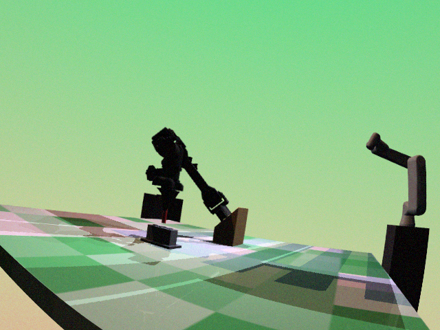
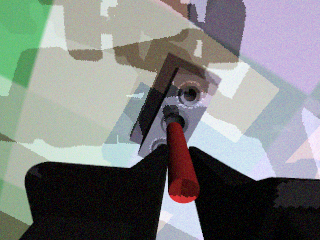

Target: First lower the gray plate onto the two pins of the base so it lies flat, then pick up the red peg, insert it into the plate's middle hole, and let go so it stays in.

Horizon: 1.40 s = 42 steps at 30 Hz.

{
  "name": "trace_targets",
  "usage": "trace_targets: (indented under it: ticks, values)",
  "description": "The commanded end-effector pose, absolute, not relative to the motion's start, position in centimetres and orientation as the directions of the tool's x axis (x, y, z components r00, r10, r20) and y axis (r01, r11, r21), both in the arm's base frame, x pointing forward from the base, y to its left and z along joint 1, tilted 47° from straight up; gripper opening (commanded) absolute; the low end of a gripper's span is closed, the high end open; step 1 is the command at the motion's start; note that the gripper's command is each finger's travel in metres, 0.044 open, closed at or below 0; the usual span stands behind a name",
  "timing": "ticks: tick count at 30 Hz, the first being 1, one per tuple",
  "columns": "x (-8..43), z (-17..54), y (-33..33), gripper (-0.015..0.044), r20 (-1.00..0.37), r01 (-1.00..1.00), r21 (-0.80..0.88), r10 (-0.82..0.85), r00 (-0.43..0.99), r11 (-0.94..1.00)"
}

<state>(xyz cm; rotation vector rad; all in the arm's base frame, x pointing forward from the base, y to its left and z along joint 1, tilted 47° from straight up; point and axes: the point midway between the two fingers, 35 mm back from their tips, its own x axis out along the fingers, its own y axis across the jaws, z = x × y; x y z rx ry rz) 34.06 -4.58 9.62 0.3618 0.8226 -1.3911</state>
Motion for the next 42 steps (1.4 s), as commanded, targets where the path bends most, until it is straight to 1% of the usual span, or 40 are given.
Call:
trace_targets:
  ticks: [1, 27, 42]
  values:
    - [34.1, 9.7, -4.6, 0.0000, -0.691, 0.953, -0.239, -0.722, -0.032, 0.185]
    - [34.0, 9.8, -4.8, 0.0000, -0.694, 0.955, -0.235, -0.719, -0.033, 0.183]
    - [33.9, 8.8, -6.0, 0.0000, -0.691, 0.954, -0.238, -0.722, -0.033, 0.184]
